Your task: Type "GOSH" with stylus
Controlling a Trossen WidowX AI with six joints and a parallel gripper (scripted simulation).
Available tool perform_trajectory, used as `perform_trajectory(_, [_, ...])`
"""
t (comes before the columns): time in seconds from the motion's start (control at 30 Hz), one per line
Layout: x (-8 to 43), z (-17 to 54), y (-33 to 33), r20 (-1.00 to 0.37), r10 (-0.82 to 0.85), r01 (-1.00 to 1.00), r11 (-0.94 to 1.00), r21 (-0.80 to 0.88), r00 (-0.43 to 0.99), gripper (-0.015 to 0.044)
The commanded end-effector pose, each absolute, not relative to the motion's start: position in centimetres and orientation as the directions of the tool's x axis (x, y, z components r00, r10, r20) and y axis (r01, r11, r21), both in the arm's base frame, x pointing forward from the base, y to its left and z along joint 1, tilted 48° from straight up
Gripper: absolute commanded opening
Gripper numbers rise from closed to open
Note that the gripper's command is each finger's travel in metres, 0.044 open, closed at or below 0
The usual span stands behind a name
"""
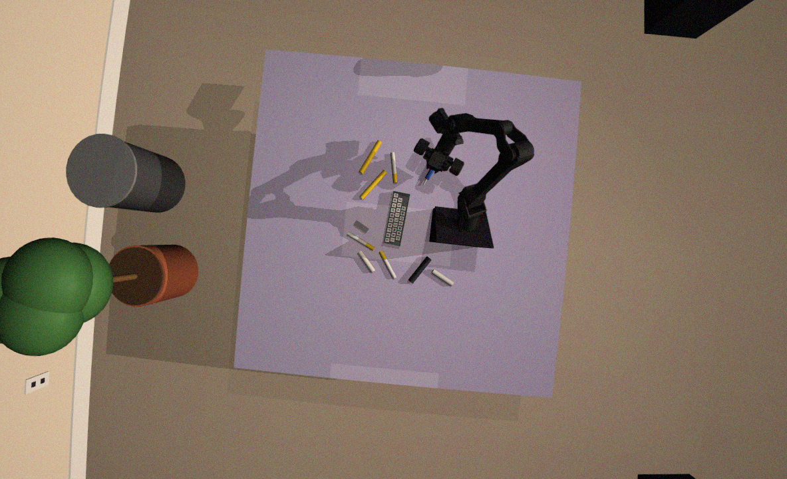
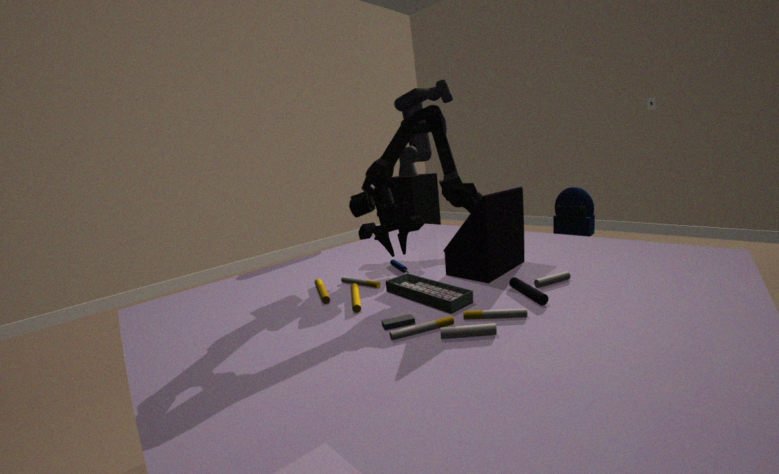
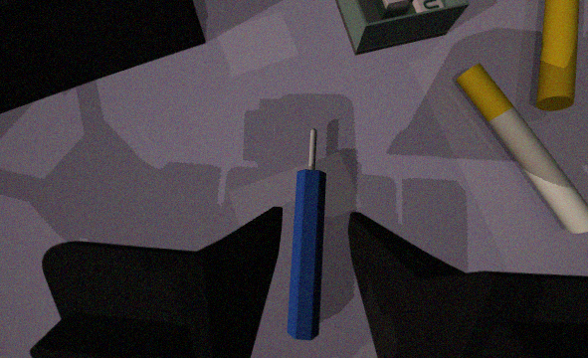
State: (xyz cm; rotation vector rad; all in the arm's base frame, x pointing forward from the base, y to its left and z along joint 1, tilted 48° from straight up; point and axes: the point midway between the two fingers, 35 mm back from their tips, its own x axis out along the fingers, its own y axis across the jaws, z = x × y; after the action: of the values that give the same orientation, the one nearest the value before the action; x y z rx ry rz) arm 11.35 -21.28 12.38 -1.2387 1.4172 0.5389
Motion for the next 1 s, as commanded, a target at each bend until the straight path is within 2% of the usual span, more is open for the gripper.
perform_trajectory(0.0, [11.3,11.9,-21.5,-0.915,-0.367,-0.888,0.346,-0.304,0.170,0.0150])
perform_trajectory(0.97, [11.2,10.8,-22.8,-0.915,-0.367,-0.888,0.346,-0.304,0.170,0.0150])
